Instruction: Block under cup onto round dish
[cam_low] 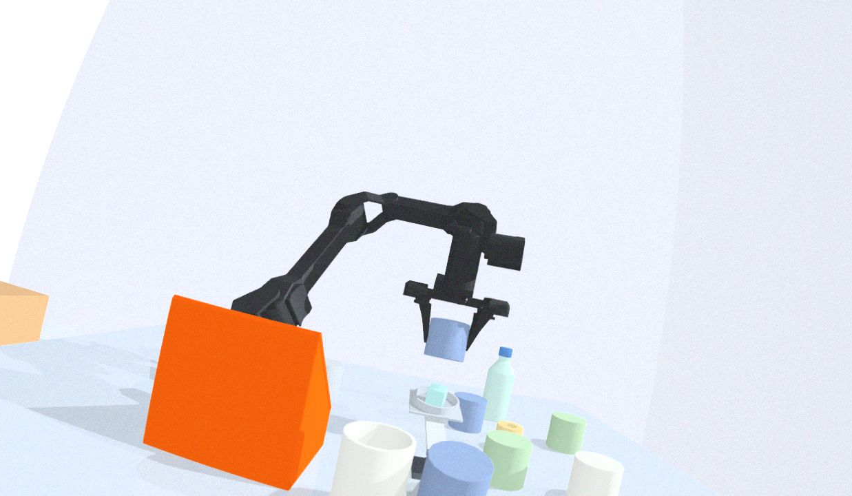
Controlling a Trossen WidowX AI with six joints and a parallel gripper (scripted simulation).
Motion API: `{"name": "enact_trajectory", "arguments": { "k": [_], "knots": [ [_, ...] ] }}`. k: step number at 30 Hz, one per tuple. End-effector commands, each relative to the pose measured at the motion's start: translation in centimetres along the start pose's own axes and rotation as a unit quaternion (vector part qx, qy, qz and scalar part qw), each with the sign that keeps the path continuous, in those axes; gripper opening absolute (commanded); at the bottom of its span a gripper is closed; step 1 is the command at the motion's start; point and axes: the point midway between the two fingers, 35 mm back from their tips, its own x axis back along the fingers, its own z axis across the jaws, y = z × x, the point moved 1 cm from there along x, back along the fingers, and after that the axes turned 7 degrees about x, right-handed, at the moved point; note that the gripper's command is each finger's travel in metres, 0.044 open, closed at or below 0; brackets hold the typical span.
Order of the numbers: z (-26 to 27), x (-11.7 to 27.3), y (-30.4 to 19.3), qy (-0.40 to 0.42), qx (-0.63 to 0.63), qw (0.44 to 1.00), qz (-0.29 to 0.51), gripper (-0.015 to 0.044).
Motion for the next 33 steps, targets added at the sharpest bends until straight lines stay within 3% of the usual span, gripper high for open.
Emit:
{"name": "enact_trajectory", "arguments": {
  "k": [1, 24, 33],
  "knots": [
    [0.0, 0.0, 0.0, -0.001, -0.001, 1.000, 0.000, 0.0000],
    [0.0, 0.0, 0.1, -0.001, -0.001, 1.000, 0.001, 0.0000],
    [1.5, -2.7, 3.9, -0.002, -0.002, 1.000, 0.005, 0.0000]
  ]
}}
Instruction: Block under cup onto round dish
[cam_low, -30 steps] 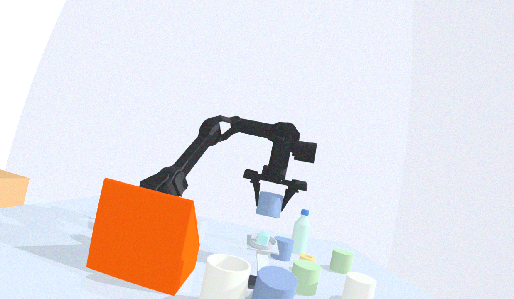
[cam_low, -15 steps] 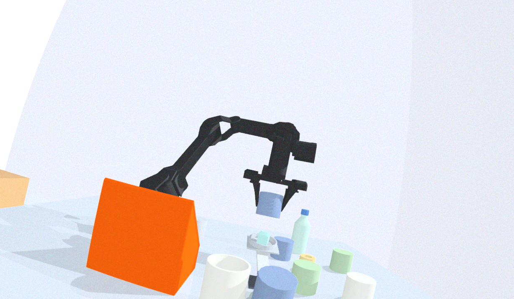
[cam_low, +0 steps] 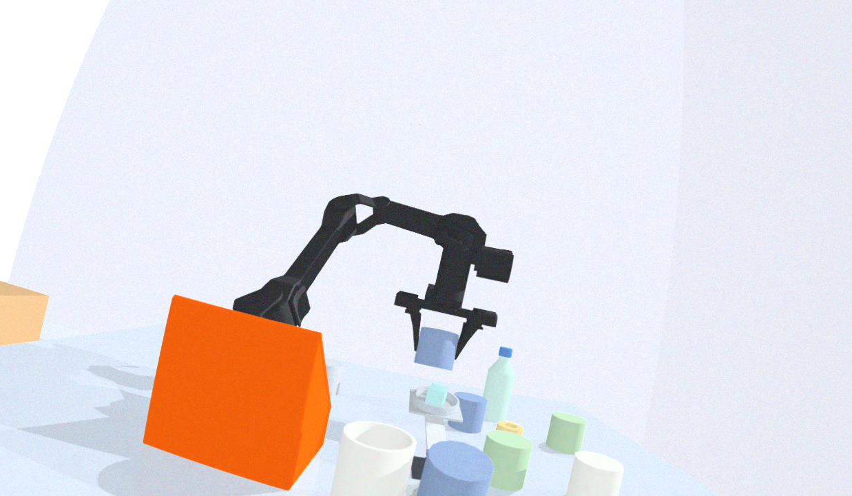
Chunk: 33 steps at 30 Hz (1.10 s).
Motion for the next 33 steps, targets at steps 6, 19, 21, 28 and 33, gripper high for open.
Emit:
{"name": "enact_trajectory", "arguments": {
  "k": [6, 19, 21, 28, 33],
  "knots": [
    [1.9, -2.5, 4.0, -0.005, 0.003, 1.000, 0.007, 0.0000],
    [5.7, -6.1, 8.8, -0.008, 0.005, 1.000, -0.001, 0.0000],
    [6.4, -6.6, 9.5, -0.009, 0.005, 1.000, -0.004, 0.0000],
    [6.9, -7.4, 9.9, -0.009, 0.004, 1.000, -0.007, 0.0000],
    [6.8, -9.5, 10.0, -0.009, 0.005, 1.000, -0.008, 0.0000]
  ]
}}
